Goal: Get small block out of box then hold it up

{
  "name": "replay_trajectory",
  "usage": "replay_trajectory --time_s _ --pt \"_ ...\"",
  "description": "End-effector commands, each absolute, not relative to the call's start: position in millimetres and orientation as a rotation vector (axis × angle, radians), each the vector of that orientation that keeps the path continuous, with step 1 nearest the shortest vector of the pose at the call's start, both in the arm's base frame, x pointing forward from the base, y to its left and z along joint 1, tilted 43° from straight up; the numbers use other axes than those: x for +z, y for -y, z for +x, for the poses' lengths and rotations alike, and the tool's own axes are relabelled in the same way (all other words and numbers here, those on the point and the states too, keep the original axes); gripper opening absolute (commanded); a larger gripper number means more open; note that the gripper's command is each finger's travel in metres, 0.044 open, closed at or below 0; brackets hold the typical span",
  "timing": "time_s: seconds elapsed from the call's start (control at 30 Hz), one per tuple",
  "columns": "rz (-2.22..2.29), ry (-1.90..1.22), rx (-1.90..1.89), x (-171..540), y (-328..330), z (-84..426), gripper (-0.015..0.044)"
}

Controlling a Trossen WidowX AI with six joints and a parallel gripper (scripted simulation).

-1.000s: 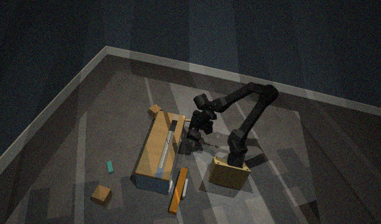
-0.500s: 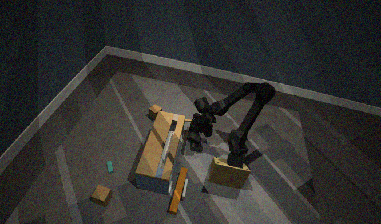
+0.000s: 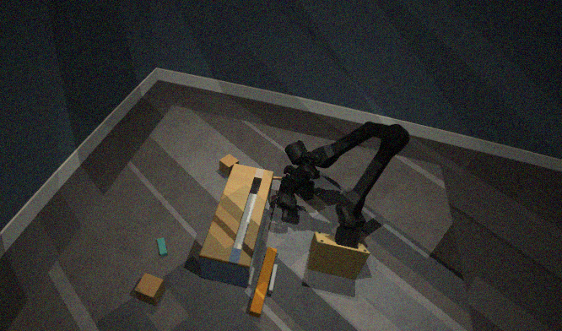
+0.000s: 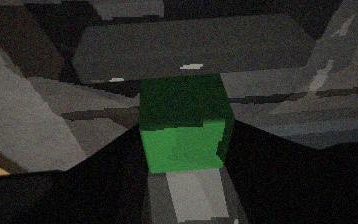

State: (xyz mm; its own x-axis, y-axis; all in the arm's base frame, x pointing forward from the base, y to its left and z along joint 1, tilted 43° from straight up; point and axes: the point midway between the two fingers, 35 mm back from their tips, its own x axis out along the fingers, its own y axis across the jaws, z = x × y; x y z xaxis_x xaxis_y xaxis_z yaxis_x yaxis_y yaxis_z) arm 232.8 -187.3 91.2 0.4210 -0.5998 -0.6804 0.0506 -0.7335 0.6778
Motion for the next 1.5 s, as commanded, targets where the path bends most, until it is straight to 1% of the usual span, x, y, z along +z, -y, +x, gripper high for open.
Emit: replay_trajectory --time_s 0.0,0.17,0.33,0.87,1.47 --pt "2.058 0.479 -1.318 111.2 174.4 234.8 0.0000" --pt "2.060 0.482 -1.316 127.9 158.9 231.7 0.0000" --pt "2.037 0.462 -1.318 128.2 157.6 231.6 0.0000" --pt "1.482 0.002 -1.296 123.6 141.0 232.6 0.0000" --pt "0.825 -0.448 -1.152 120.6 123.1 232.2 0.0000"
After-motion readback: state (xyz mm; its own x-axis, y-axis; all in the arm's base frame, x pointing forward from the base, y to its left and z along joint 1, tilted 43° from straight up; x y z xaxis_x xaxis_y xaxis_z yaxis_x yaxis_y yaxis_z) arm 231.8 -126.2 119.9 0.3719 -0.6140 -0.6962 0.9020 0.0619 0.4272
